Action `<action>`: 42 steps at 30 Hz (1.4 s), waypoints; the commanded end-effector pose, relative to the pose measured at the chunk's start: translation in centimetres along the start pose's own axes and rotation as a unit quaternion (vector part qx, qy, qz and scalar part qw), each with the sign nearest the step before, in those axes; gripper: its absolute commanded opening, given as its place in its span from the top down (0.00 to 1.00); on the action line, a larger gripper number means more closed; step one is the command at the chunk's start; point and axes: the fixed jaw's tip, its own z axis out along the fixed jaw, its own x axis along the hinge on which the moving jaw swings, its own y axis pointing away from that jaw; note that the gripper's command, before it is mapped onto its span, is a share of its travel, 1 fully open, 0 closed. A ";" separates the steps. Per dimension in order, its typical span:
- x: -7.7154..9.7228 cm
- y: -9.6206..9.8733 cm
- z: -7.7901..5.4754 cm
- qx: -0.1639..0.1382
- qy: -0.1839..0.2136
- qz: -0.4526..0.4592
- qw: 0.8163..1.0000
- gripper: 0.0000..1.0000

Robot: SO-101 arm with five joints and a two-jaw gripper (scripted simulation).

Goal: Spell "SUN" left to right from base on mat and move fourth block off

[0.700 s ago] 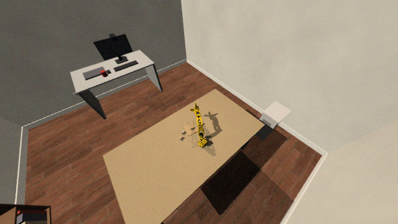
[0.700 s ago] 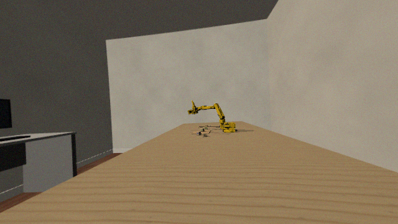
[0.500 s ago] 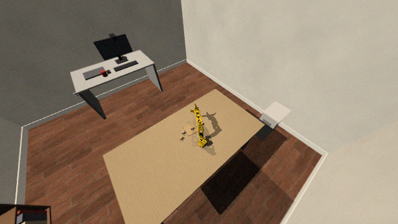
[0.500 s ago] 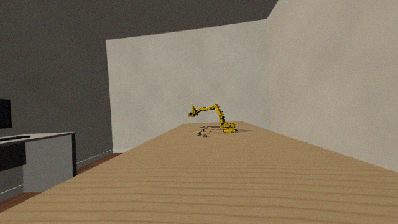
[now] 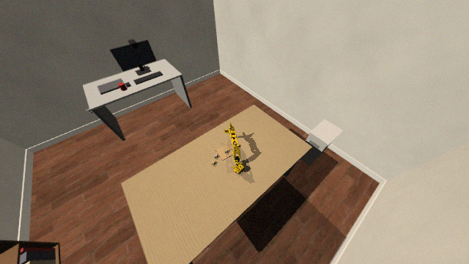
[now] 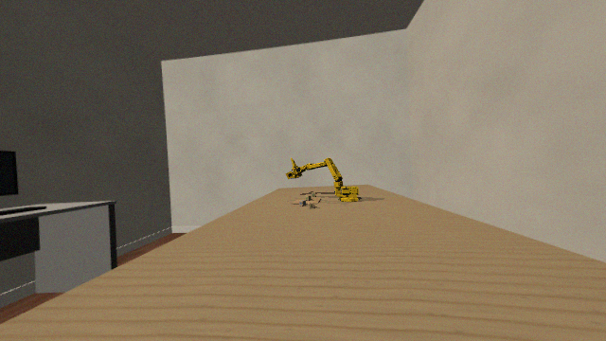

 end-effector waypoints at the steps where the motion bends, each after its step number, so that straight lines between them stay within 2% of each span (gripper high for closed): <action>1: 0.6 -3.6 -1.3 0.060 0.010 0.001 0.998 0.00; 13: 0.6 -3.6 -1.3 0.060 0.010 0.001 0.998 0.00; 14: 0.0 0.0 -0.2 -0.001 0.000 0.001 1.000 0.00; 15: 0.0 -0.1 -0.2 0.000 0.000 0.001 1.000 0.00; 25: 0.5 -3.0 -1.6 0.046 0.007 0.001 0.999 0.00; 34: 0.6 -3.6 -1.9 0.055 0.009 0.001 0.998 0.00; 42: 1.0 -6.1 -3.4 0.095 0.015 0.001 0.995 0.00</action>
